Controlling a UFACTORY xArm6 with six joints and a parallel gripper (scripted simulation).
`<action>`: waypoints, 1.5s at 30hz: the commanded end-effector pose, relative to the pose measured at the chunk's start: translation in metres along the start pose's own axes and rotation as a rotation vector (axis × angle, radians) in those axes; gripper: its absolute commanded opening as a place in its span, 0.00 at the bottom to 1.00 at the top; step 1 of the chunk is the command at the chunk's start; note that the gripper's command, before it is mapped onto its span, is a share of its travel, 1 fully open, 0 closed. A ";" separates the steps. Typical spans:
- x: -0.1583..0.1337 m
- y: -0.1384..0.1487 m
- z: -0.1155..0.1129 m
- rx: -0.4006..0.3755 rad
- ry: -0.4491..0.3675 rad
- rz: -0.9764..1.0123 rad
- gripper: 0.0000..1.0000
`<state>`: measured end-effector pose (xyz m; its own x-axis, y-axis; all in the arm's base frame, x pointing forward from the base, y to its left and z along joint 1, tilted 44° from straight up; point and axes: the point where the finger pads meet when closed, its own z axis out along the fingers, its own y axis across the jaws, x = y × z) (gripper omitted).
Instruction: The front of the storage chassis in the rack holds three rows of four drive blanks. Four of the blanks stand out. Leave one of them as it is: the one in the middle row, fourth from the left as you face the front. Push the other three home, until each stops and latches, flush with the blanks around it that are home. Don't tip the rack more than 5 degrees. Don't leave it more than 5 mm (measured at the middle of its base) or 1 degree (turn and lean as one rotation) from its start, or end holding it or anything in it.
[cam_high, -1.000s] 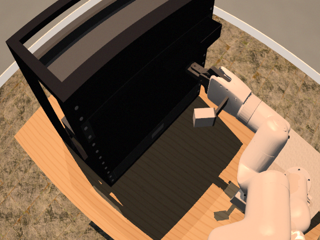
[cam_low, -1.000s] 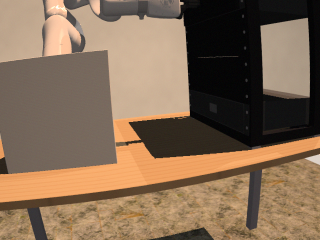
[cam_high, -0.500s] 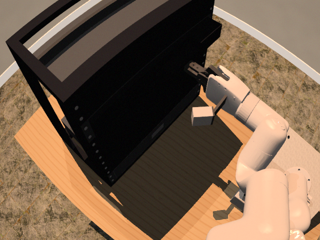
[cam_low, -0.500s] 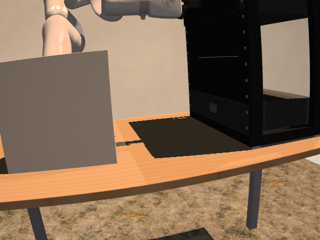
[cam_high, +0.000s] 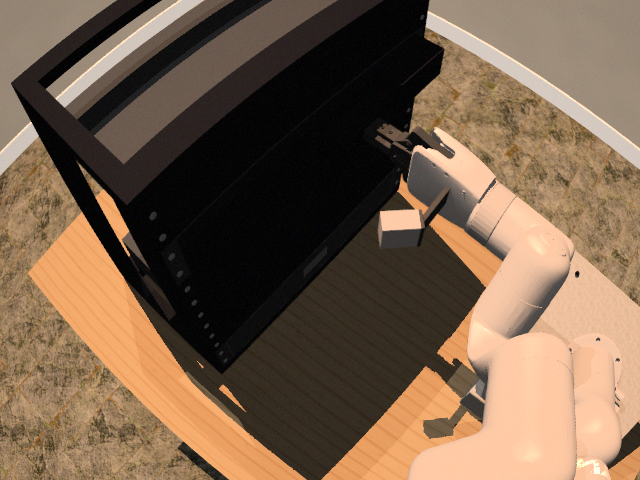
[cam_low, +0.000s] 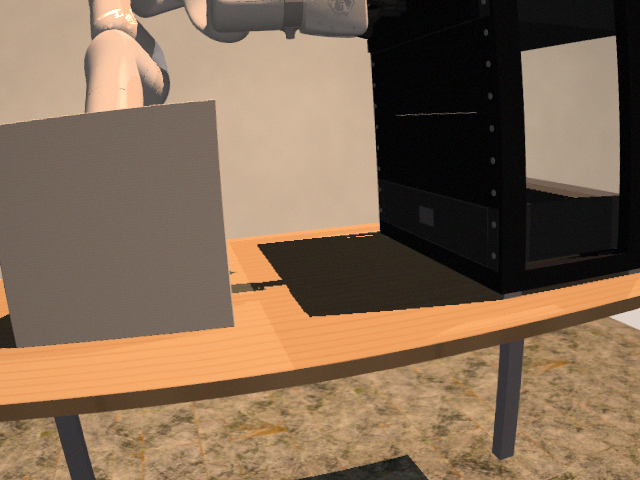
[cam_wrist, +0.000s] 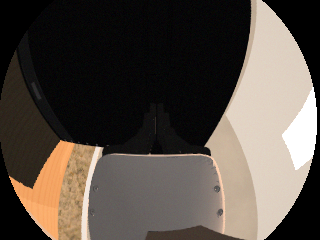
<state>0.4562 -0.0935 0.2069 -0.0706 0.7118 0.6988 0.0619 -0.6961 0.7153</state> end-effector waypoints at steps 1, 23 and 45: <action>0.000 0.001 0.006 -0.002 0.001 -0.001 0.00; 0.000 0.001 0.020 -0.002 0.001 -0.001 0.00; 0.000 0.001 0.023 -0.002 0.001 -0.001 0.00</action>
<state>0.4780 -0.0914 0.2071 -0.0704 0.7119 0.6988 0.0617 -0.6961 0.7153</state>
